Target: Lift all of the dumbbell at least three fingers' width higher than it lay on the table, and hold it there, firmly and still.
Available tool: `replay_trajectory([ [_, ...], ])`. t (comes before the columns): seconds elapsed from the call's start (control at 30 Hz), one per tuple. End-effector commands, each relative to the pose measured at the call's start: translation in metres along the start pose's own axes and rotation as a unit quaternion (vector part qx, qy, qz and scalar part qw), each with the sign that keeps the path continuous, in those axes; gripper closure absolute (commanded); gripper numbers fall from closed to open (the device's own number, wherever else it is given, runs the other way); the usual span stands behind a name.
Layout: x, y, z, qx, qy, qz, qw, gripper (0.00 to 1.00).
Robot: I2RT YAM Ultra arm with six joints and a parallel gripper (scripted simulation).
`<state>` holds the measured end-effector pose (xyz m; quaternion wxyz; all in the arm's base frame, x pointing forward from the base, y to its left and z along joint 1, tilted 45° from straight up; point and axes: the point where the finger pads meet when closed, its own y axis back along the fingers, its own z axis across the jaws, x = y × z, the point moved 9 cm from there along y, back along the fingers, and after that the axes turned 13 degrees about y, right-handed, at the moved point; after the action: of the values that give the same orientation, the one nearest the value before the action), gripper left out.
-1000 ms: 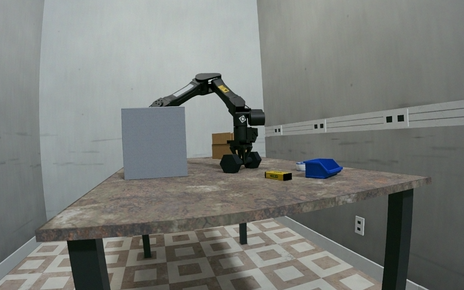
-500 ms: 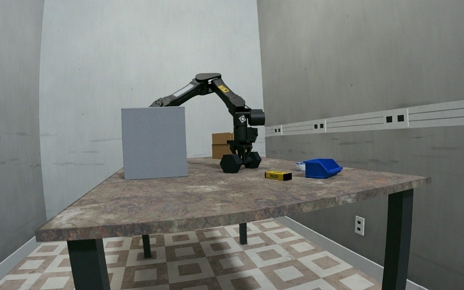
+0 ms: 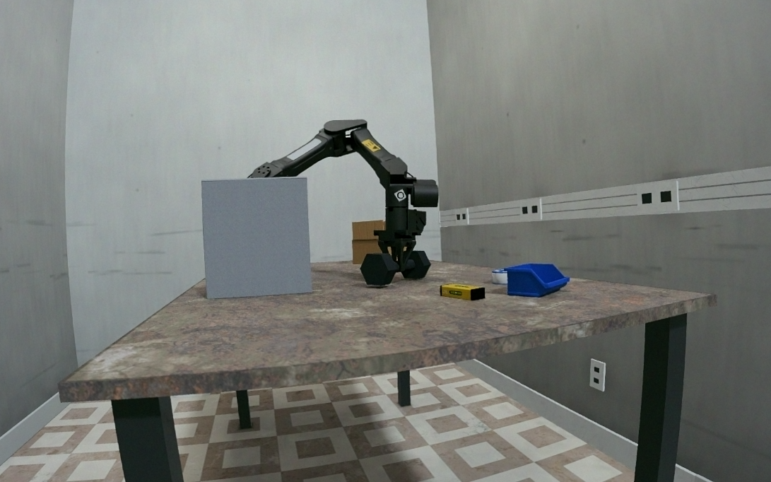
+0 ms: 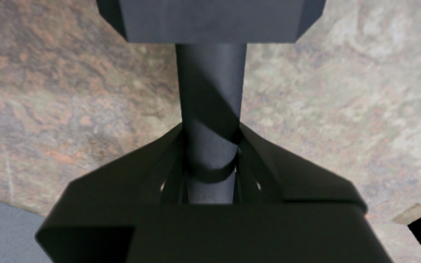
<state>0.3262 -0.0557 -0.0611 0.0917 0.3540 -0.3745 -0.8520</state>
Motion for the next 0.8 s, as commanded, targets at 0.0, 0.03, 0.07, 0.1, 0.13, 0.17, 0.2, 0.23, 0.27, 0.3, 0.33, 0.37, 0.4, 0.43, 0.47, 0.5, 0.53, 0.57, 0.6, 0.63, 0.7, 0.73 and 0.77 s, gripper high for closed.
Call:
replay_trajectory([
  [0.0, -0.013, 0.041, -0.011, 0.033, 0.011, -0.021, 0.999, 1.00],
  [0.03, -0.013, 0.044, -0.011, 0.033, 0.011, -0.020, 0.999, 1.00],
  [0.07, -0.013, 0.046, -0.011, 0.034, 0.011, -0.019, 0.999, 1.00],
  [0.1, -0.012, 0.049, -0.011, 0.034, 0.011, -0.018, 0.999, 1.00],
  [0.13, -0.012, 0.051, -0.011, 0.034, 0.011, -0.017, 0.999, 1.00],
  [0.17, -0.012, 0.054, -0.011, 0.034, 0.011, -0.017, 0.999, 1.00],
  [0.2, -0.012, 0.054, -0.011, 0.034, 0.011, -0.017, 0.999, 1.00],
  [0.23, -0.012, 0.054, -0.011, 0.034, 0.011, -0.017, 0.999, 1.00],
  [0.27, -0.012, 0.056, -0.010, 0.033, 0.011, -0.020, 0.999, 1.00],
  [0.3, -0.012, 0.059, -0.010, 0.034, 0.011, -0.019, 0.999, 1.00],
  [0.33, -0.012, 0.062, -0.010, 0.034, 0.011, -0.018, 0.999, 1.00],
  [0.37, -0.011, 0.064, -0.010, 0.034, 0.011, -0.017, 0.999, 1.00],
  [0.4, -0.011, 0.067, -0.010, 0.034, 0.011, -0.017, 0.999, 1.00],
  [0.43, -0.011, 0.070, -0.010, 0.034, 0.011, -0.017, 0.999, 1.00],
  [0.47, -0.011, 0.072, -0.010, 0.035, 0.011, -0.017, 0.999, 1.00],
  [0.5, -0.011, 0.075, -0.009, 0.035, 0.011, -0.016, 0.999, 1.00],
  [0.53, -0.011, 0.077, -0.009, 0.035, 0.011, -0.016, 0.999, 1.00],
  [0.57, -0.011, 0.080, -0.009, 0.035, 0.011, -0.016, 0.999, 1.00],
  [0.6, -0.011, 0.083, -0.009, 0.035, 0.011, -0.016, 0.999, 1.00],
  [0.63, -0.010, 0.085, -0.009, 0.035, 0.011, -0.016, 0.999, 1.00],
  [0.7, -0.010, 0.090, -0.008, 0.035, 0.011, -0.016, 0.999, 1.00],
  [0.73, -0.010, 0.092, -0.008, 0.035, 0.011, -0.016, 0.999, 1.00],
  [0.77, -0.010, 0.092, -0.008, 0.035, 0.011, -0.016, 0.999, 1.00],
])
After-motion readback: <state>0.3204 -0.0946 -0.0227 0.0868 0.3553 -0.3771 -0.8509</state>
